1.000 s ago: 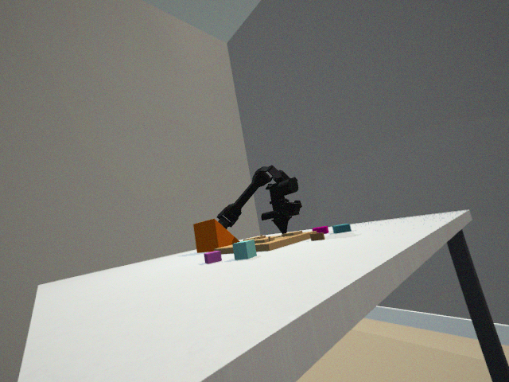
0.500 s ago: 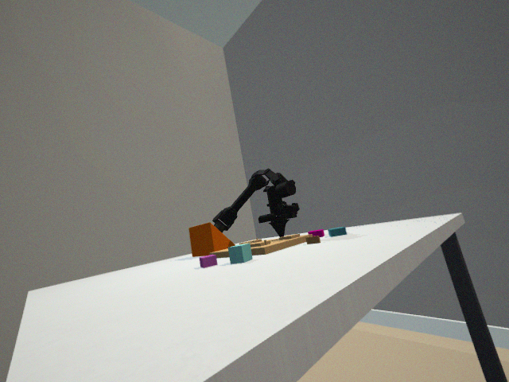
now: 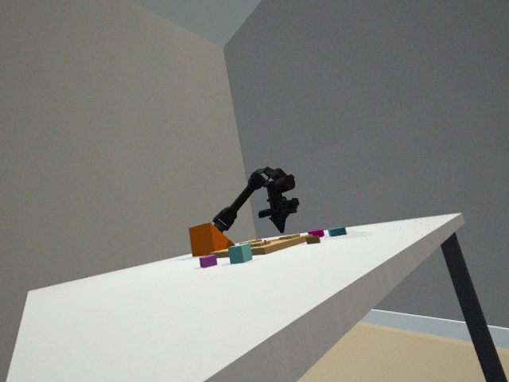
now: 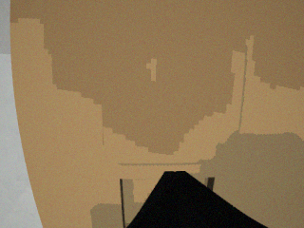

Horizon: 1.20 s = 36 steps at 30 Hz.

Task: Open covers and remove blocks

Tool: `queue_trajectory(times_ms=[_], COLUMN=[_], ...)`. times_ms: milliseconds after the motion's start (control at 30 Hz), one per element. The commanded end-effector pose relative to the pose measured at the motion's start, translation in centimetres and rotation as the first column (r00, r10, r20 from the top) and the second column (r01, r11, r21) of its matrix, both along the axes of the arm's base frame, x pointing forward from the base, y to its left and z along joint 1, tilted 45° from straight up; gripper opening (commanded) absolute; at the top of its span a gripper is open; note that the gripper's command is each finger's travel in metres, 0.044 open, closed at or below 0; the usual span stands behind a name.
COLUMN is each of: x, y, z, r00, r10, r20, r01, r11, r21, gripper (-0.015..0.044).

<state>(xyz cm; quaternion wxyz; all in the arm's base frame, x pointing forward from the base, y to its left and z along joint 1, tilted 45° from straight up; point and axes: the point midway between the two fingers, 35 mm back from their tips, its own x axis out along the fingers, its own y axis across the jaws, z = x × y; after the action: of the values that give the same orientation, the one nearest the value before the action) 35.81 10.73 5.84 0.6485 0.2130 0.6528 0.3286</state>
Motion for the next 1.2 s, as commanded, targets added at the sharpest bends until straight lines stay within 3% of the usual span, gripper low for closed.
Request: queue_trajectory(times_ms=[0,500,700,900,1167], x=[0.2,0.5,-1.9,-5.1,-9.7], y=[-0.4,-1.8,-2.4,-3.4,-4.4], z=[0.4,1.8,1.7,1.8,1.6], r00=[1.0,1.0,0.939,0.681,0.121], r10=[0.005,0.005,-0.246,-0.534,-0.745], r20=[0.004,0.004,-0.24,-0.501,-0.656], r01=[-0.005,-0.005,0.24,0.502,0.656], r11=[1.0,1.0,0.969,0.839,0.556], r21=[-0.001,-0.001,-0.054,-0.212,-0.511], gripper=[0.0,0.0,0.0,0.0,0.0])
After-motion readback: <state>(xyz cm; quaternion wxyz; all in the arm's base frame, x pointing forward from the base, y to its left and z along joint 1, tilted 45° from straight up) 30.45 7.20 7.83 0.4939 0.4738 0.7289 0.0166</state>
